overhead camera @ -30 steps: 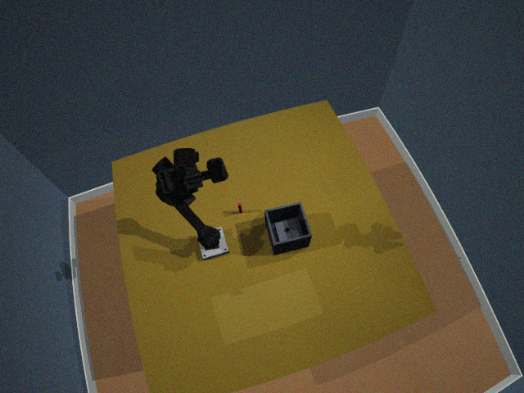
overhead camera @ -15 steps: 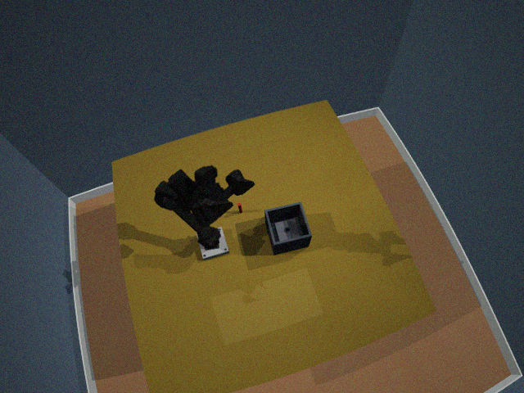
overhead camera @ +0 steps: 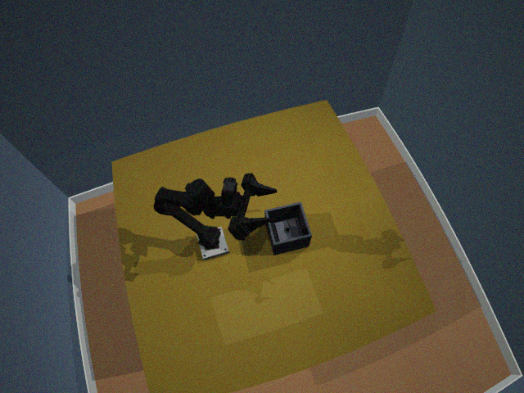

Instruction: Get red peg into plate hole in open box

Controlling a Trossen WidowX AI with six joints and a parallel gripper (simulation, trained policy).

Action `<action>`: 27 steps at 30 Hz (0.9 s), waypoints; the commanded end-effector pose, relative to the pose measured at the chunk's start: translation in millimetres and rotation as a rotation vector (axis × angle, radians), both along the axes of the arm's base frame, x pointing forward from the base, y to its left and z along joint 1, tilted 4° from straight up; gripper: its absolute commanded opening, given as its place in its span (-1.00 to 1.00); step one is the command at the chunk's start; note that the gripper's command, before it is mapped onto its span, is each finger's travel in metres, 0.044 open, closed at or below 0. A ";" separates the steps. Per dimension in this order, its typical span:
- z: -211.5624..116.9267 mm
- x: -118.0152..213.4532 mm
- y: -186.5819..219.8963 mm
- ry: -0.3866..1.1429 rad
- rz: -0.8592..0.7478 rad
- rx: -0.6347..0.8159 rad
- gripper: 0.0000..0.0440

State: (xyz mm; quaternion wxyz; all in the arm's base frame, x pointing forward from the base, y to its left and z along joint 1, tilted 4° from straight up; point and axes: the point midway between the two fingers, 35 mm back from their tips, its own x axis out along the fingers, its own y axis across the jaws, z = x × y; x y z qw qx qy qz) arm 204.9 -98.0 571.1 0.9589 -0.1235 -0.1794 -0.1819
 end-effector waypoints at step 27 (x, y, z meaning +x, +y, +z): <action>-155.5 76.8 74.3 0.516 0.419 0.776 1.00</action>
